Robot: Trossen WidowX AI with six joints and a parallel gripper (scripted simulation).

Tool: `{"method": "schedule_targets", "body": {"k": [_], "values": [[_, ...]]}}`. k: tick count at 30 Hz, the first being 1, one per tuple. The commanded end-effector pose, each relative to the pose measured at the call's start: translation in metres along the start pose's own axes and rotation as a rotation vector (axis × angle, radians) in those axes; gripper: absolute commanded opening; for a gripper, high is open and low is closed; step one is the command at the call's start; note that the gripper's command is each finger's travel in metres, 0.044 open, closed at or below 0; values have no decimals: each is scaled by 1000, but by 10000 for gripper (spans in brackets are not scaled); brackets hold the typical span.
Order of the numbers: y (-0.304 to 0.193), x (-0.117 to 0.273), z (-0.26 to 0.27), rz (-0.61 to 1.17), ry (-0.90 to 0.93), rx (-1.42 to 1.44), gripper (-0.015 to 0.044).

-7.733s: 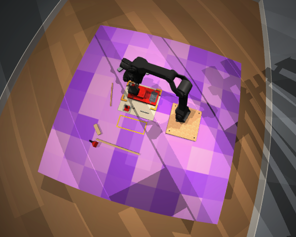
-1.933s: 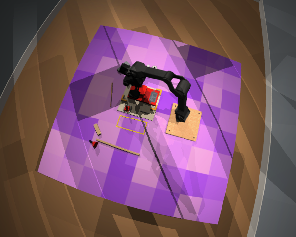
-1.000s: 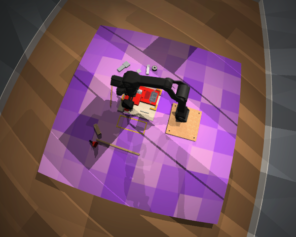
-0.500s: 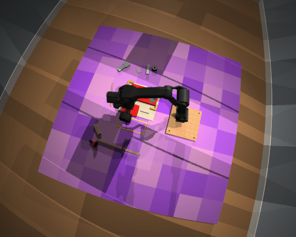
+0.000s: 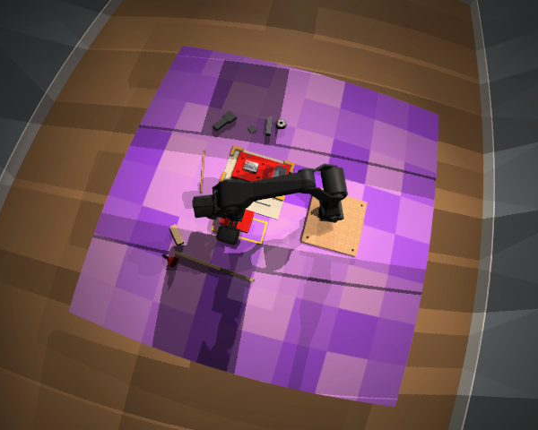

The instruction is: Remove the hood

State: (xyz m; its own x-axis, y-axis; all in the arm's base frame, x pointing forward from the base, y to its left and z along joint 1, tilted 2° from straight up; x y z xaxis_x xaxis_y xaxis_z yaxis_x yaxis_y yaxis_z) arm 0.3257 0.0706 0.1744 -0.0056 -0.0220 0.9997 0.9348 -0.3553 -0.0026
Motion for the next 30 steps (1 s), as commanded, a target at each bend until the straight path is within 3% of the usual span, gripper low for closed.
{"method": "schedule_targets", "body": {"k": [1,30], "values": [[-2,0,1,2,0,-12,0],[0,-25,3,2,1,-12,0]]}}
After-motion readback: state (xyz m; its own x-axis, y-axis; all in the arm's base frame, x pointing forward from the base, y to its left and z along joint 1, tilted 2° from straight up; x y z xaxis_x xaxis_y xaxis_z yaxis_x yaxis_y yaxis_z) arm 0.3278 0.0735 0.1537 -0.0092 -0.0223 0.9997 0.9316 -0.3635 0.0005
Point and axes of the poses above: the point midway between the two fingers, 35 mm back from their tips, its own x axis back along the fingers, its own z axis across the jaws, y = z × x, the point moved 5 cm from there along x, back along the fingers, and after that the axes turned 10 degrees about -x, right-handed, at the moved point
